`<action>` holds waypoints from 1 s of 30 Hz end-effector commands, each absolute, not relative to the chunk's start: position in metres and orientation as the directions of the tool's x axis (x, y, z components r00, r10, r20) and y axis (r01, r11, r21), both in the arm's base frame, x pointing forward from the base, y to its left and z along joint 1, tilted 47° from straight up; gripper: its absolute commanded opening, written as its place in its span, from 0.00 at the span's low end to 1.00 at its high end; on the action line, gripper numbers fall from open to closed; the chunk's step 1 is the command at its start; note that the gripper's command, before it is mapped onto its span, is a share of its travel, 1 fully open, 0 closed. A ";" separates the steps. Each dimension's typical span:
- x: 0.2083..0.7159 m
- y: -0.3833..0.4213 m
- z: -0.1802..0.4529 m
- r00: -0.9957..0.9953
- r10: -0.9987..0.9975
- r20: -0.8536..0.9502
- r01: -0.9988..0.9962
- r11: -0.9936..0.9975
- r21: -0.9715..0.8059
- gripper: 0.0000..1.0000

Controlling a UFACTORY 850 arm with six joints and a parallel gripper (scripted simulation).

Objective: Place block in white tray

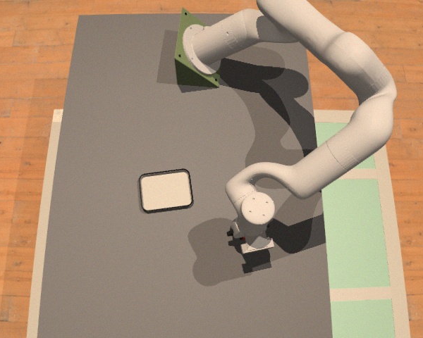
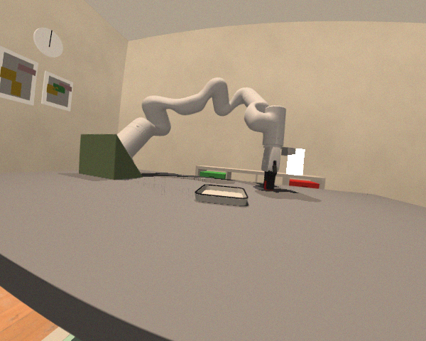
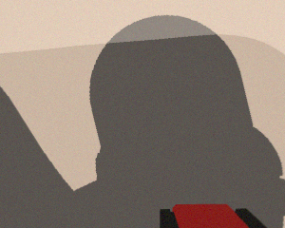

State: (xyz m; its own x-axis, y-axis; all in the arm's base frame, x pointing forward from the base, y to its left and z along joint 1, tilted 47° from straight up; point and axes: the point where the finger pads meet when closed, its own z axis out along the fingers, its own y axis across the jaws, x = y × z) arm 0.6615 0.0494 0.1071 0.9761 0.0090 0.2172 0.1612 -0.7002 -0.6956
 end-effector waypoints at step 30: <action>0.661 0.046 0.111 0.976 0.008 0.218 0.162 -0.700 -0.695 0.00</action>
State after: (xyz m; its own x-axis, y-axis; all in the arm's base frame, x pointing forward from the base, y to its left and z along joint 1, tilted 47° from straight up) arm 0.6610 0.0484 0.1081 0.9762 0.0093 0.2167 0.1611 -0.6999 -0.6958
